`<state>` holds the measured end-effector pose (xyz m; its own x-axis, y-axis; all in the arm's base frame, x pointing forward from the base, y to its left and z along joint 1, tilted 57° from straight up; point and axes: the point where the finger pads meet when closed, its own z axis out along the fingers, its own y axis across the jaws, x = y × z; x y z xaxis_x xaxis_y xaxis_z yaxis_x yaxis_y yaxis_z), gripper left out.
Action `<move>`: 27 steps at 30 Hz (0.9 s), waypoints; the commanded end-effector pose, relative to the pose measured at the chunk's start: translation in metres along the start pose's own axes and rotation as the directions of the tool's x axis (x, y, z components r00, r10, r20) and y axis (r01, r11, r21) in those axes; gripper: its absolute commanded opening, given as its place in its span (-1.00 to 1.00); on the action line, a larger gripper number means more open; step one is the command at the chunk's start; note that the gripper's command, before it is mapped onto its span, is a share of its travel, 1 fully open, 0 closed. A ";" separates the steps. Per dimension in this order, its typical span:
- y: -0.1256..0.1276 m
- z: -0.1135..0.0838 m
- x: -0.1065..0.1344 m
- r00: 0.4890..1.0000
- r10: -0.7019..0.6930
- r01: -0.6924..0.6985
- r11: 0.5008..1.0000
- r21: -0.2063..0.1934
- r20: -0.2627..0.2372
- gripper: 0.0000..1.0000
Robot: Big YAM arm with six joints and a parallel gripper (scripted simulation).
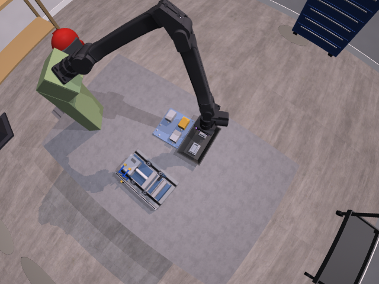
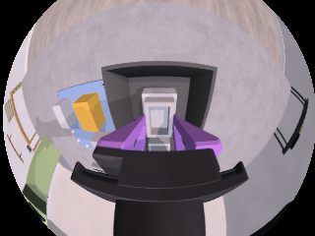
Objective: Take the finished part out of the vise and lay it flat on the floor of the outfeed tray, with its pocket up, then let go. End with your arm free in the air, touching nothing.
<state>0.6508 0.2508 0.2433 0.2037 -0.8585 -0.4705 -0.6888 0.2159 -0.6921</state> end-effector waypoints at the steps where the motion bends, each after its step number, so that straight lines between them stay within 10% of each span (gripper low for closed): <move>1: -0.013 -0.004 -0.014 1.000 -0.003 0.002 0.999 0.035 0.023 -1.00; 27: -0.015 0.006 -0.016 1.000 -0.004 0.003 0.999 0.038 0.026 -1.00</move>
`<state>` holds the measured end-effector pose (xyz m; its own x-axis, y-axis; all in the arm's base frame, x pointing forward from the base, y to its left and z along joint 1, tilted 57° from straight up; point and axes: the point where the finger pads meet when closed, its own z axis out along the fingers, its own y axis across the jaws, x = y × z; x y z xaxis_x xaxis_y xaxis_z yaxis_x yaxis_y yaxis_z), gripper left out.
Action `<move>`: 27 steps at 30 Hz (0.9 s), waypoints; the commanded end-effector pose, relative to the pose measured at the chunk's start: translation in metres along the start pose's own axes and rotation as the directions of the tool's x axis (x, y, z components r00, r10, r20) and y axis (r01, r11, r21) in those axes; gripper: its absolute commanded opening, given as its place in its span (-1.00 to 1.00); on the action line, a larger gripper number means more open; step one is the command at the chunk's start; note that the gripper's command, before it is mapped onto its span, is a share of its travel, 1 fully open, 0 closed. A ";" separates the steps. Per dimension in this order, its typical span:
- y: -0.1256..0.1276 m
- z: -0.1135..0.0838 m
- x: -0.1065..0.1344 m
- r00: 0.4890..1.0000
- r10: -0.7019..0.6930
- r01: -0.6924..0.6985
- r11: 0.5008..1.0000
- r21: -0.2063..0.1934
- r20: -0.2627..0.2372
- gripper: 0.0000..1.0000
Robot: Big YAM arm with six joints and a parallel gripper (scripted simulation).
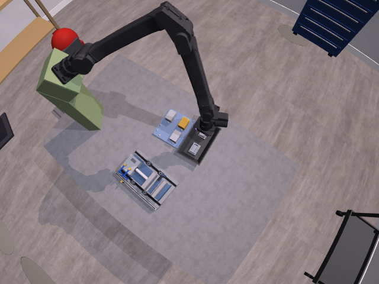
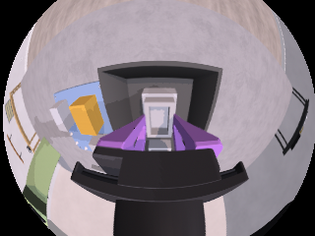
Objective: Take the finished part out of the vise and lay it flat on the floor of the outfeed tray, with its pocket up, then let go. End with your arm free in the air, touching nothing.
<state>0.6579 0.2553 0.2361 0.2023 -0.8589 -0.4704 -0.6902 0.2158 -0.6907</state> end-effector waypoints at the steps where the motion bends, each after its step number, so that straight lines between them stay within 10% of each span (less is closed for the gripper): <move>1: -0.016 -0.005 -0.018 1.000 -0.006 0.005 0.999 0.040 0.027 -1.00; 27: -0.017 -0.004 -0.017 1.000 -0.006 0.005 0.999 0.043 0.027 -1.00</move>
<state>0.6596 0.2568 0.2346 0.2028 -0.8588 -0.4705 -0.6900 0.2156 -0.6909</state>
